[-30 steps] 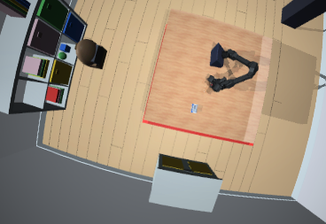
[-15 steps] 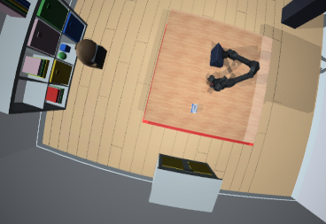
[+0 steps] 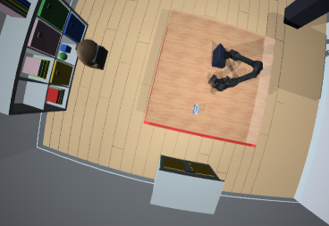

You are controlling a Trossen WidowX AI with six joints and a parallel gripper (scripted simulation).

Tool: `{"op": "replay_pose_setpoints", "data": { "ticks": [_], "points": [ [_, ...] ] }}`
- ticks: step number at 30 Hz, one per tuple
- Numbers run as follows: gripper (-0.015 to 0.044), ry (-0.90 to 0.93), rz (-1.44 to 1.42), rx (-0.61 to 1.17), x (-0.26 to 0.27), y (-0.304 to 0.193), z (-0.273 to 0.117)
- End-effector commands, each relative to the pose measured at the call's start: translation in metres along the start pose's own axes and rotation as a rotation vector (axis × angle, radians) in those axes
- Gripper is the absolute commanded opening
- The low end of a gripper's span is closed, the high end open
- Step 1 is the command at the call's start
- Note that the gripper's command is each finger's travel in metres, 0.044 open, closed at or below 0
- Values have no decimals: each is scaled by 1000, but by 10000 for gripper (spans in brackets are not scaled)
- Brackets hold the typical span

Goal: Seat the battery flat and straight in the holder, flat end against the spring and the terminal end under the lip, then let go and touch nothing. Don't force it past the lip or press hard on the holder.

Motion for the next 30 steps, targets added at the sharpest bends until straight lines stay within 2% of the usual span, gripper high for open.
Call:
{"op": "replay_pose_setpoints", "data": {
  "ticks": [1,18,22,30],
  "points": [
    [69,1,3,-2,0,-2,0],
    [69,0,4,-5,0,-2,0],
    [172,0,4,-5,0,-2,0],
    [172,0,1,-5,0,-2,-11]
  ]
}}
Point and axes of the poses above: the point midway between the two fingers, 35 mm back from their tips, its own z axis out along the fingers, its own x axis across the jaws, y = z × x, the point moved 3 cm from there along -z, back along the fingers
